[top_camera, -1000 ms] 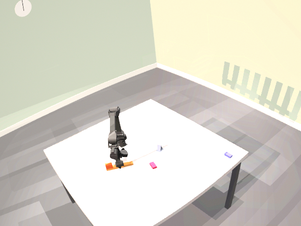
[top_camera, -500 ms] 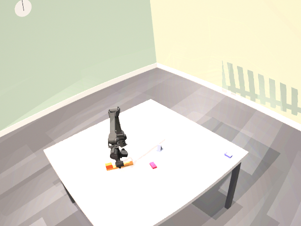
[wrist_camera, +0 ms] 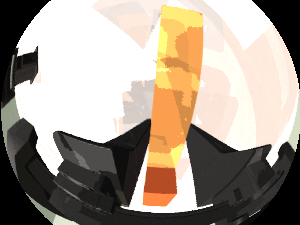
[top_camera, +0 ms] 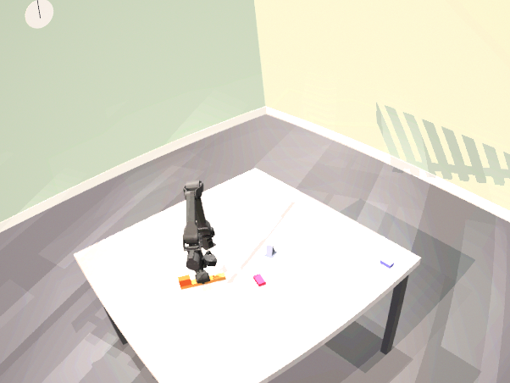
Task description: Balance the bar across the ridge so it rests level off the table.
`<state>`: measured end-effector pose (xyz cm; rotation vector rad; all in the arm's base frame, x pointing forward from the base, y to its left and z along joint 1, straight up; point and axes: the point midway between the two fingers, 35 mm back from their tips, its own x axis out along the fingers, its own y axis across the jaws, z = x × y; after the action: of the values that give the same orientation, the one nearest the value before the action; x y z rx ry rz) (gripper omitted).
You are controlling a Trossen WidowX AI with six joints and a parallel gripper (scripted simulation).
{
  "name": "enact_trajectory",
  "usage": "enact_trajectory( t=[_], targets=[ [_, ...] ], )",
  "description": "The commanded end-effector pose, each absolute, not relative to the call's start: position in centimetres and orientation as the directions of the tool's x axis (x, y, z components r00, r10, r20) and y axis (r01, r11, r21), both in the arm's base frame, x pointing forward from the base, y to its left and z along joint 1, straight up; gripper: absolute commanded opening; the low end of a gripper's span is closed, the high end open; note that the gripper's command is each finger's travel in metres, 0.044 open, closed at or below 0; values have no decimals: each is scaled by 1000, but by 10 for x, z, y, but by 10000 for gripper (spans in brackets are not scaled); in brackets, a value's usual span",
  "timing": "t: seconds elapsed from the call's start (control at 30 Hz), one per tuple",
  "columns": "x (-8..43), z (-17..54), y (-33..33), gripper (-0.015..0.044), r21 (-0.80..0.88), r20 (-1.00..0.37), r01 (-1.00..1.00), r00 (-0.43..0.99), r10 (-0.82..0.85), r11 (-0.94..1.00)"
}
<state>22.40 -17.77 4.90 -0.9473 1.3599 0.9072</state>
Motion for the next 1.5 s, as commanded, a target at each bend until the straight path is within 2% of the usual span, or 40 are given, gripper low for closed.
enact_trajectory(
  t=[0.0,1.47],
  targets=[
    [226,57,-179,0,-27,-1000,-930,21,-21,367],
    [228,155,-170,0,-27,-1000,-937,23,-17,349]
  ],
)
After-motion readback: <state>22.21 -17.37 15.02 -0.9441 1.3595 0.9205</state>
